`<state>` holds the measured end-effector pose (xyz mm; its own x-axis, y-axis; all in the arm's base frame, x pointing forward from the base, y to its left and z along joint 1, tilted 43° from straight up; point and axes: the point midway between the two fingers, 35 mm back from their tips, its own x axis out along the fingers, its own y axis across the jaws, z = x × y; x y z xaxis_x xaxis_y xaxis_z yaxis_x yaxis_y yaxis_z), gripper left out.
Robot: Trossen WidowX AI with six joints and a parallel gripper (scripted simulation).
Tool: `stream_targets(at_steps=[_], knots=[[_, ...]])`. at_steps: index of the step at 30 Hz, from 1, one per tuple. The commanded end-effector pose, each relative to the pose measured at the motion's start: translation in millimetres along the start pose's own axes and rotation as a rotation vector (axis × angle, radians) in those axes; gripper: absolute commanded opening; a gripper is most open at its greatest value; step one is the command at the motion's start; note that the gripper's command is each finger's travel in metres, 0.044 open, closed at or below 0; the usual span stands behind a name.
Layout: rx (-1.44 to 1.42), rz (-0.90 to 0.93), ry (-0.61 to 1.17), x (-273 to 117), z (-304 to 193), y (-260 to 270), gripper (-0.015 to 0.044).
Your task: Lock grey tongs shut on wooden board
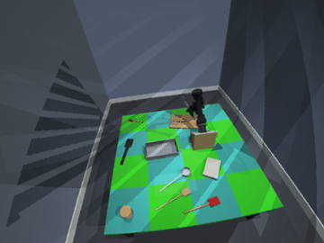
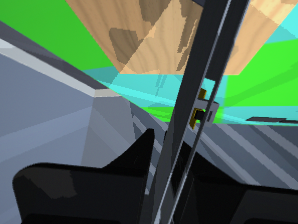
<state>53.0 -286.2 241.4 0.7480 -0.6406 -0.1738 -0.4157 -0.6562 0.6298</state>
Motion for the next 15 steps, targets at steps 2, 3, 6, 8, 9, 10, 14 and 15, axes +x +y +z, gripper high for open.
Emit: stream_targets(at_steps=[2, 3, 6, 8, 9, 10, 14, 15], knots=[[-0.002, -0.001, -0.002, 1.0, -2.2, 0.7, -0.0150], [0.003, -0.001, -0.013, 2.4, -2.0, 1.3, -0.0150], [0.029, -0.003, -0.064, 8.9, -1.4, 3.6, -0.0150], [0.048, -0.005, -0.108, 13.8, -1.1, 5.1, -0.0150], [0.053, -0.006, -0.129, 16.2, -1.3, 5.7, -0.0150], [0.062, -0.008, -0.151, 18.4, -1.3, 6.1, -0.0150], [0.091, -0.013, -0.244, 26.0, -1.4, 6.9, -0.0150], [0.091, -0.015, -0.265, 27.7, -1.9, 7.0, -0.0150]])
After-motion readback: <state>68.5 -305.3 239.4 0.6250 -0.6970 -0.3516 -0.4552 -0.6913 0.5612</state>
